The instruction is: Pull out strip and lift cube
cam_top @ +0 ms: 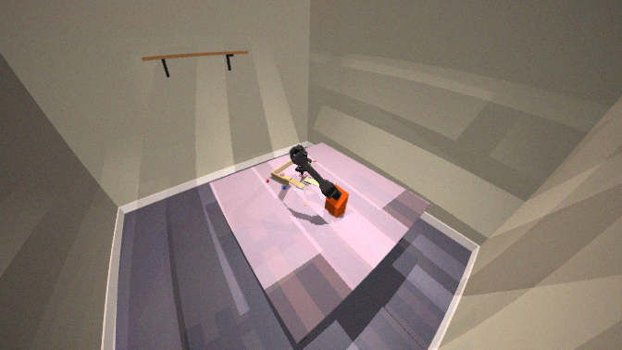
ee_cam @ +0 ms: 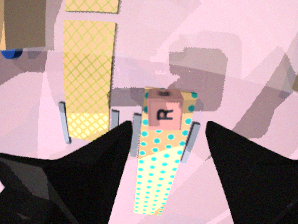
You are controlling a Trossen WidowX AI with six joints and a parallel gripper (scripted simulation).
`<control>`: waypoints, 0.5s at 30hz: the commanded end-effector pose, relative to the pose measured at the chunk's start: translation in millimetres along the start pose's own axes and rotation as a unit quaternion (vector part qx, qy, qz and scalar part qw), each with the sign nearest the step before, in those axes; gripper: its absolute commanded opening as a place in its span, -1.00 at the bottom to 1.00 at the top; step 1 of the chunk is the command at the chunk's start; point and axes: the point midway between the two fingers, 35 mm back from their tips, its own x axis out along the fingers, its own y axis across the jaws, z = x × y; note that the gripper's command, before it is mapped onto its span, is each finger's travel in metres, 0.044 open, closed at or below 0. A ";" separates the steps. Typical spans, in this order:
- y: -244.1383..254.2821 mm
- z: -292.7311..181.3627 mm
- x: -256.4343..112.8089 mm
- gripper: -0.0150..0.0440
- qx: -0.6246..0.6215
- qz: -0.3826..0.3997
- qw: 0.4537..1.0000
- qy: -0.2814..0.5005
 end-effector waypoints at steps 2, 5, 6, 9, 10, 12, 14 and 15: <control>1.3 -0.4 11.6 0.36 0.001 0.003 1.000 0.002; 1.4 -0.4 16.5 0.36 0.001 0.003 1.000 0.002; 1.4 -0.5 18.2 0.36 0.001 0.003 1.000 0.002; 1.5 -0.5 23.1 0.36 0.001 0.004 1.000 0.002; 1.5 -0.6 24.7 0.36 0.001 0.004 1.000 0.002; 1.7 -0.7 28.0 0.36 0.001 0.004 1.000 0.002; 1.8 -0.8 31.3 0.36 0.001 0.004 1.000 0.002; 1.9 -0.9 32.9 0.36 0.001 0.004 1.000 0.002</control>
